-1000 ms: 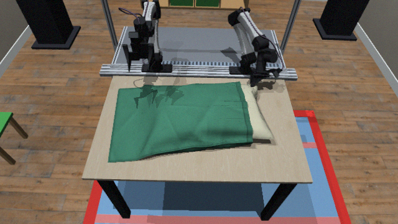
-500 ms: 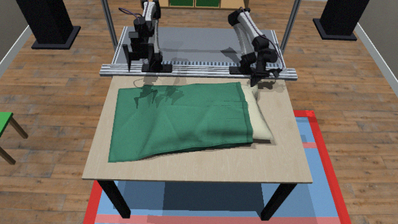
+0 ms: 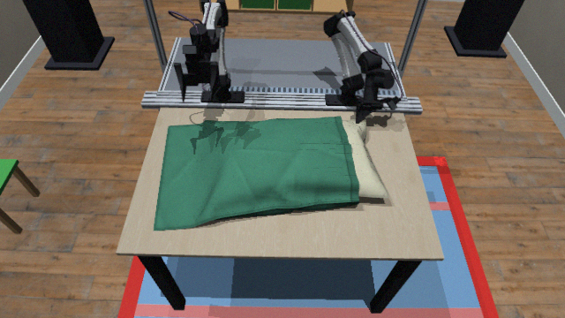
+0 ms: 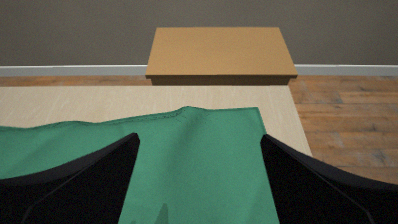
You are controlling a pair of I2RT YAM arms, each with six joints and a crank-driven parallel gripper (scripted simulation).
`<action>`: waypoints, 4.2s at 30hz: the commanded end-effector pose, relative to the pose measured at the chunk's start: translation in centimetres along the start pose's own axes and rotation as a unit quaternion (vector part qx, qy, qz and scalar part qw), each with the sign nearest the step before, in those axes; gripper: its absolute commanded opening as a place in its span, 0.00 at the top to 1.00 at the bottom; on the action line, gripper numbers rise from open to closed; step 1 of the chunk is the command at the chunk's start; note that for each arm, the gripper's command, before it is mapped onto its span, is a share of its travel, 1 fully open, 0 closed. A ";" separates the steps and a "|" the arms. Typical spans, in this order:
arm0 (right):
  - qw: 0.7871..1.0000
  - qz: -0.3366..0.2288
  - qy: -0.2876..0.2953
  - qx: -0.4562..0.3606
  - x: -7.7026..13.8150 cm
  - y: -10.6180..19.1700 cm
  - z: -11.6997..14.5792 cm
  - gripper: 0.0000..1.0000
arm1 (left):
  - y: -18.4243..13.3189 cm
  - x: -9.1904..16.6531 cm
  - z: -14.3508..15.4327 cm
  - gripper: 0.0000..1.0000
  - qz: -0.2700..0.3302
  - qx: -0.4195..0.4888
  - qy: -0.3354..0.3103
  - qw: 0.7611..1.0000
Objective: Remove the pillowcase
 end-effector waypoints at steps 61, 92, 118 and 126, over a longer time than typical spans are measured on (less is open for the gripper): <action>1.000 -0.008 0.007 -0.001 0.3 0.4 0.2 0.00 | -2.6 2.7 -0.6 0.99 0.020 -0.010 -0.013 1.000; 1.000 -0.008 0.007 -0.001 0.3 0.4 0.2 0.00 | -4.0 4.5 -1.1 0.99 0.017 -0.007 -0.014 1.000; 1.000 -0.008 0.007 -0.001 0.3 0.4 0.2 0.00 | -3.1 4.8 -5.3 0.99 0.018 -0.011 -0.021 1.000; 1.000 -0.008 0.007 -0.001 0.3 0.4 0.2 0.00 | -2.8 4.9 -7.0 0.99 0.019 -0.014 -0.025 0.999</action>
Point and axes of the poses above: on each arm, the point where the finger pads meet when closed, its own x axis back along the fingers, its own y axis across the jaws, z = x × y, the point moved 1 cm from there along x, back along the fingers, and after that the axes turned 6 degrees about -x, right-handed, at the moved point
